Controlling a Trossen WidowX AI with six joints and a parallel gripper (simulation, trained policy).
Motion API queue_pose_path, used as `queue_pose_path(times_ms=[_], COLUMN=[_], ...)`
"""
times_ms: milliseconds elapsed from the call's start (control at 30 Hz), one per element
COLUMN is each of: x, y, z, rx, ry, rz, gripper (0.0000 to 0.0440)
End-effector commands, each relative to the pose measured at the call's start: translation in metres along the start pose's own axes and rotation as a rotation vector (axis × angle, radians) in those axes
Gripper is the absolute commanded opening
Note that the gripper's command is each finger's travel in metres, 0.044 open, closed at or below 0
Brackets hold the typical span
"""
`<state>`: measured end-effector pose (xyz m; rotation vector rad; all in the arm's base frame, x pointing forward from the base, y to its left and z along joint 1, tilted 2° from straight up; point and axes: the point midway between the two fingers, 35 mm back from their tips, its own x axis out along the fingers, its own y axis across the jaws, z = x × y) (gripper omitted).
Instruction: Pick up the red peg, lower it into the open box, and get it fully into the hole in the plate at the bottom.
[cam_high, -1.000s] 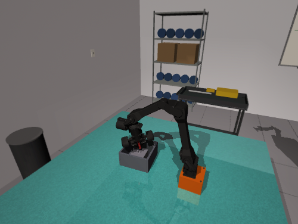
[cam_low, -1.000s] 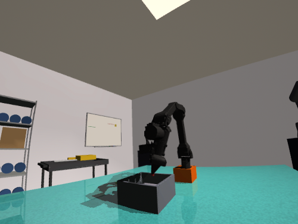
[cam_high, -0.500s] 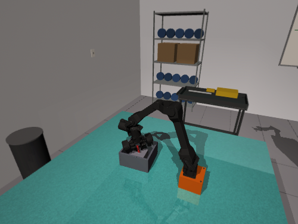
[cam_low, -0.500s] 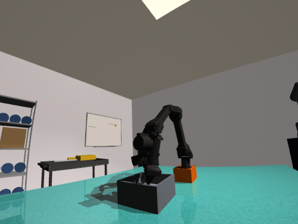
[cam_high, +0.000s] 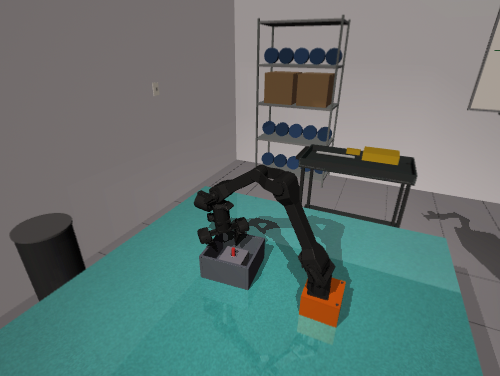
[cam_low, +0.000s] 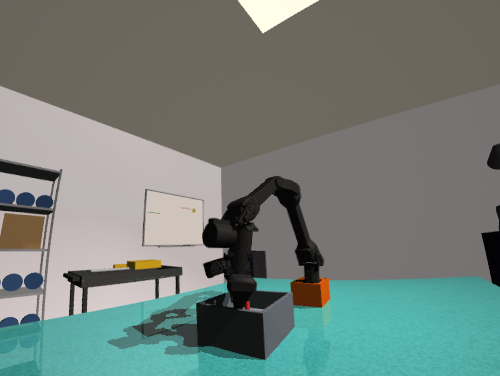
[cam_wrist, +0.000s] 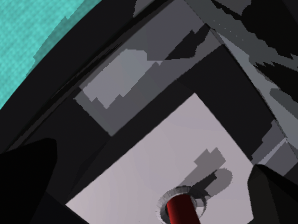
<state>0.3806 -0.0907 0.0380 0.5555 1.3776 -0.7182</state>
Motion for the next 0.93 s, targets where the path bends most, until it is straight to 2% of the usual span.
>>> queue_pose_path(times_ms=[0, 300, 900], x=[0.0, -0.02, -0.021], y=[0.014, 0.05, 0.051], z=[0.01, 0.037, 0.038], rx=[0.0, -0.029, -0.03], ry=[0.006, -0.025, -0.027], rz=[0.05, 0.179, 0.183], gripper=[0.044, 0.044, 0.044])
